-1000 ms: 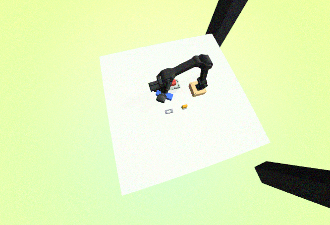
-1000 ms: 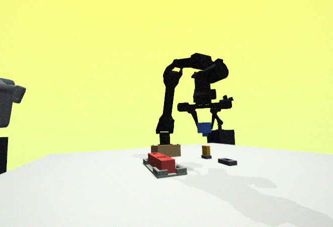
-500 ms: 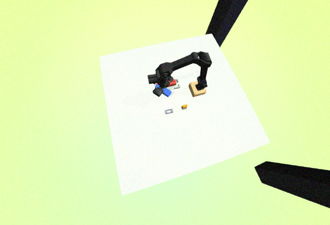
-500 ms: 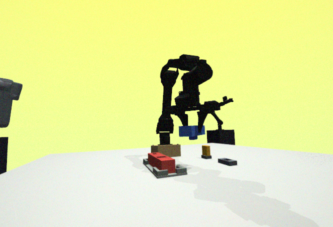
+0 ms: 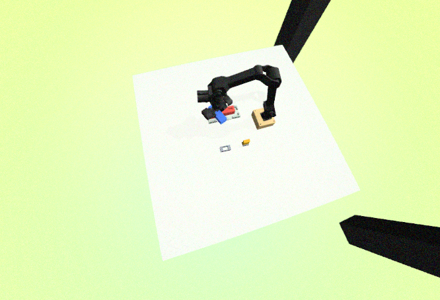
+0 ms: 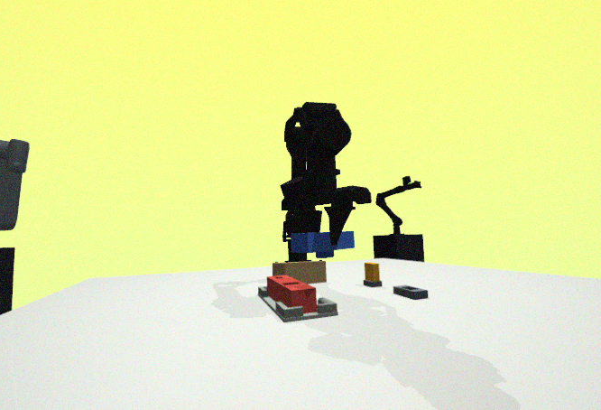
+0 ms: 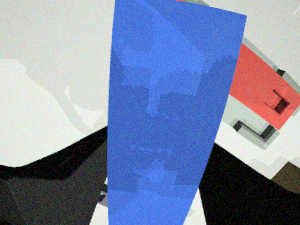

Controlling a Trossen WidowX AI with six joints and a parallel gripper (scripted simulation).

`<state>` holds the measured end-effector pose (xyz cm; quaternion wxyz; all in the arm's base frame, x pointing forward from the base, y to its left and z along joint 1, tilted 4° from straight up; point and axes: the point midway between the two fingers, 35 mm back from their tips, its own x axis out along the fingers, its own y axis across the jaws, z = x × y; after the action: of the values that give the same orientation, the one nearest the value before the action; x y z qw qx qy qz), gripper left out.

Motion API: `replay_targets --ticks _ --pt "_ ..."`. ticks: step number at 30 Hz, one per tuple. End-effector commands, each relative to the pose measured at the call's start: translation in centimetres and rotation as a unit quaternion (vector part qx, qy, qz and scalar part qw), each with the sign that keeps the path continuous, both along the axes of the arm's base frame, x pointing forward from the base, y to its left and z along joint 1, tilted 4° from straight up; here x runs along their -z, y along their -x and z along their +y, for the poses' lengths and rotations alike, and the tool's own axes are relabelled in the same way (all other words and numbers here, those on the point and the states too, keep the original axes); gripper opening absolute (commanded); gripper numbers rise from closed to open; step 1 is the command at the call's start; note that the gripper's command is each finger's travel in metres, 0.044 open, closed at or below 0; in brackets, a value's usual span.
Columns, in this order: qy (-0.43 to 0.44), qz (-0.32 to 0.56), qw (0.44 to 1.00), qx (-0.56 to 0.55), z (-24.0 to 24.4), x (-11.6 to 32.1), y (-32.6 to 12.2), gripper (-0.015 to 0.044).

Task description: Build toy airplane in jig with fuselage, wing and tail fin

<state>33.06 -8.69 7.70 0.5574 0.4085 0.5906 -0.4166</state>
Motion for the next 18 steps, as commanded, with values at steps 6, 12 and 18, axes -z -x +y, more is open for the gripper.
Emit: replay_targets --ticks 6,12,18 --pt "0.008 0.001 0.996 0.086 -2.6 0.4 1.1 0.0" --pt "0.011 0.002 0.989 0.146 -4.3 0.8 2.0 0.0" --pt "0.013 0.003 0.98 0.199 -5.7 1.1 2.9 0.0"
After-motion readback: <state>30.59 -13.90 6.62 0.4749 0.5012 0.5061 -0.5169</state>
